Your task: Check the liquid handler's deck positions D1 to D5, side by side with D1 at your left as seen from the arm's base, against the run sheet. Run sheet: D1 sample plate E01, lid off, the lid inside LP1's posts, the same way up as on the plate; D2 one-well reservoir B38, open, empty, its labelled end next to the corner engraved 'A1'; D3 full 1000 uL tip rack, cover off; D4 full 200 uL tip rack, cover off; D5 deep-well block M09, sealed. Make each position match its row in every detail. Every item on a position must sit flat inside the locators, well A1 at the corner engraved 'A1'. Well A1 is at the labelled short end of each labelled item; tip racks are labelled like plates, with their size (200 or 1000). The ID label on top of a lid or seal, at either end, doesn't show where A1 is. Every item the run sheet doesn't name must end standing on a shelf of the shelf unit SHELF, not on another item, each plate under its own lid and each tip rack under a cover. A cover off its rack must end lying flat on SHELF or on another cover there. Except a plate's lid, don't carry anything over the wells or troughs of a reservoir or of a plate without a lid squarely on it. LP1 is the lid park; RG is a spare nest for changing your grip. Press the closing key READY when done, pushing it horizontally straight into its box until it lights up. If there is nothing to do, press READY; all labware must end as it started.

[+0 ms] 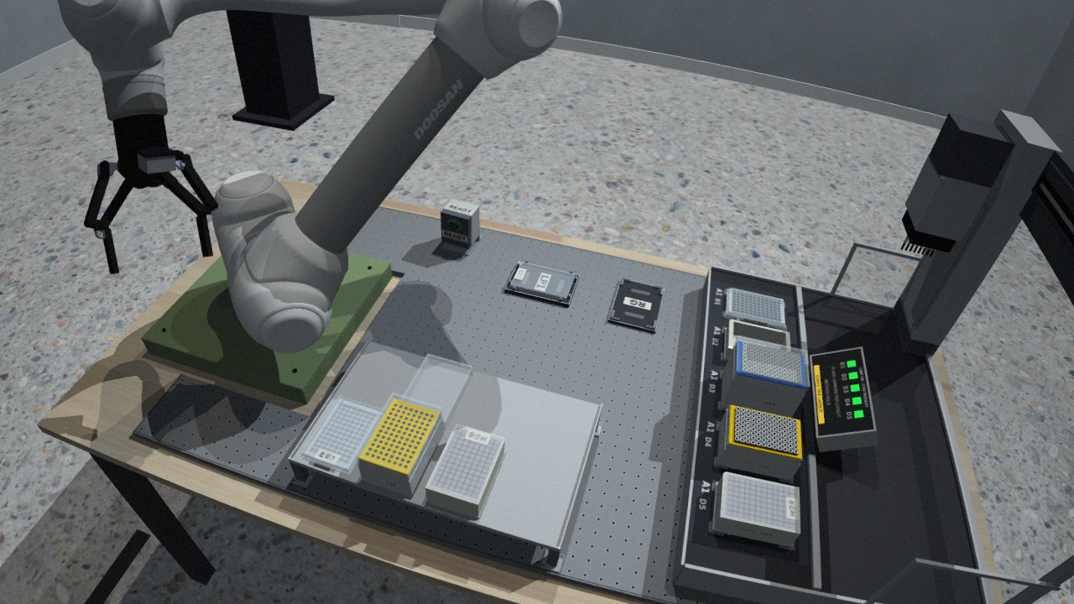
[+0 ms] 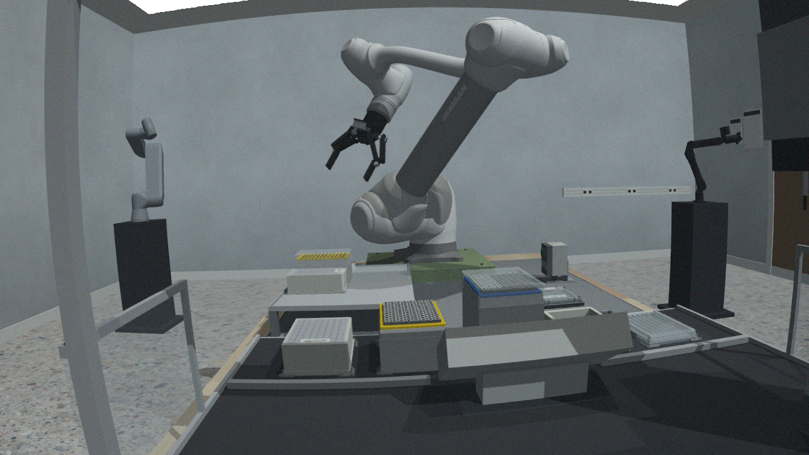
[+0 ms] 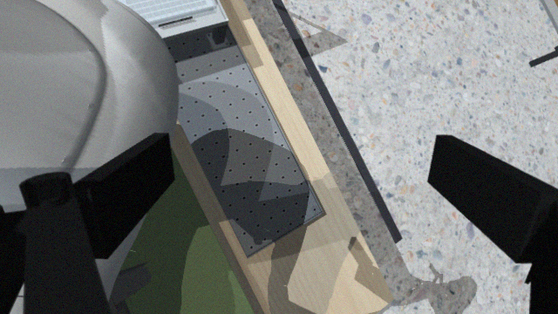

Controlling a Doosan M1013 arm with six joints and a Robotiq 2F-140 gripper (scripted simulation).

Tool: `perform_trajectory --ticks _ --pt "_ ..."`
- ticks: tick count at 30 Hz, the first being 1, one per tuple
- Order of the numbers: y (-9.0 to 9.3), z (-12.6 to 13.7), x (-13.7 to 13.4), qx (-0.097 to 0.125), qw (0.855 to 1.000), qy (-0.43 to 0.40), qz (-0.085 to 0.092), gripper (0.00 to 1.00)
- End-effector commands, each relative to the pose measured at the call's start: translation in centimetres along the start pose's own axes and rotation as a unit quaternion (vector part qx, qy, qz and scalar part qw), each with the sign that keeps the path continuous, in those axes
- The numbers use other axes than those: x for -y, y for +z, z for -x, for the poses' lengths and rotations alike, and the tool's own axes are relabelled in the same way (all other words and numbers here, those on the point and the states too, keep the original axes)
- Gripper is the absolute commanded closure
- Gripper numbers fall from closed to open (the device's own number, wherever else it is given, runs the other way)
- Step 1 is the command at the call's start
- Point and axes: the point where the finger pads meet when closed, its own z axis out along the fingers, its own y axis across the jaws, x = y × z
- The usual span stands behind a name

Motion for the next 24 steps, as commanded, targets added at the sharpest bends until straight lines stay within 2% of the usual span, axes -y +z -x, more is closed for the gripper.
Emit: perform_trajectory --ticks 1,2,3,17,19,24 --pt "0.0 0.0 0.0 0.000 1.000 0.000 0.000 0.00" --pt "0.0 0.0 0.0 0.000 1.000 0.000 0.000 0.00" --pt "0.0 -0.4 0.3 0.006 1.000 -0.006 -0.005 0.21" --pt "1.2 -5.2 5.2 0.088 0.989 -0.083 -0.087 0.21" --pt "1.2 -5.2 5.2 0.088 0.989 -0.083 -0.087 0.21" --pt "1.6 -6.9 7.0 0.117 0.980 -0.111 -0.115 0.21"
